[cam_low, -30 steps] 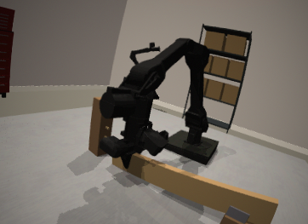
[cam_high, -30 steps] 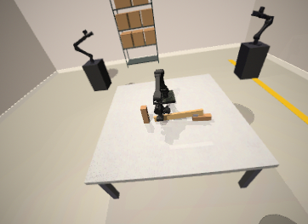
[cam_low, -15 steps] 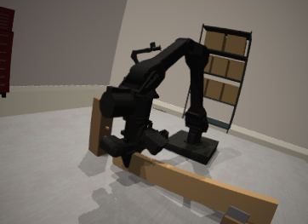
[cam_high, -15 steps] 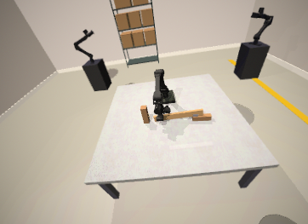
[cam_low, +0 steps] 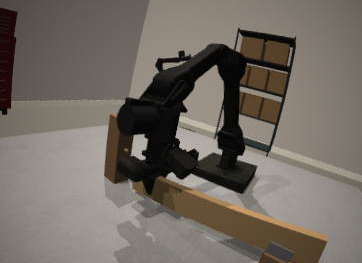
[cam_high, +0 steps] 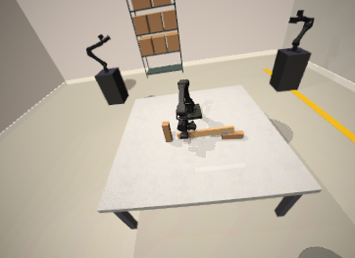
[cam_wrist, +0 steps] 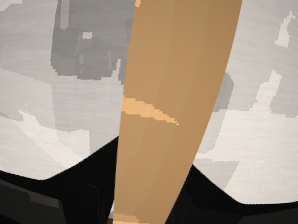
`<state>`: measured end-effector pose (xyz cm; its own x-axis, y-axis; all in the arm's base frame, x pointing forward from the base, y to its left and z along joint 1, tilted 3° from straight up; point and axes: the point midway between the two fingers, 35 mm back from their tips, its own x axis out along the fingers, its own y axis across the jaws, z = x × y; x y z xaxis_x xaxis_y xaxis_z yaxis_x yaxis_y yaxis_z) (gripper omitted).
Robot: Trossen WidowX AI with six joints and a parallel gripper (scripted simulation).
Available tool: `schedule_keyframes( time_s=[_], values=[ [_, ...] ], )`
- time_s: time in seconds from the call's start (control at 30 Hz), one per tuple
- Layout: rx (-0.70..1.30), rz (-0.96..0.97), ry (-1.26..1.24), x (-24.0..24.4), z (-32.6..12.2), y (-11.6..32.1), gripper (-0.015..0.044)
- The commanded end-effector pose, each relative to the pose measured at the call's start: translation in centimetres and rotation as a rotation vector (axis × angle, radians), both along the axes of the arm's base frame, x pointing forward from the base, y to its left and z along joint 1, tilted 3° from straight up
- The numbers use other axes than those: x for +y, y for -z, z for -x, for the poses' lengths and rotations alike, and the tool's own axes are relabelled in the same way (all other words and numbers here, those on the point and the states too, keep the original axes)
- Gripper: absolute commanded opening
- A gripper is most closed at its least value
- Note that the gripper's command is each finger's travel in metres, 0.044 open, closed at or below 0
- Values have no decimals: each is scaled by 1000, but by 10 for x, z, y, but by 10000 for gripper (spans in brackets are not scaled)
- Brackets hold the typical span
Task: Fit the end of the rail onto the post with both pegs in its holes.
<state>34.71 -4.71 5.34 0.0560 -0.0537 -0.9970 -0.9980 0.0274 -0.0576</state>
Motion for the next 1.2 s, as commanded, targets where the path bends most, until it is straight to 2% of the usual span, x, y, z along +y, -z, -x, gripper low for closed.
schedule_keyframes(
  time_s=[0.0, 1.17],
  values=[
    [-11, -5, -3, 1, -2, -6, 0],
    [-11, -5, -3, 2, -2, -23, 0]
  ],
)
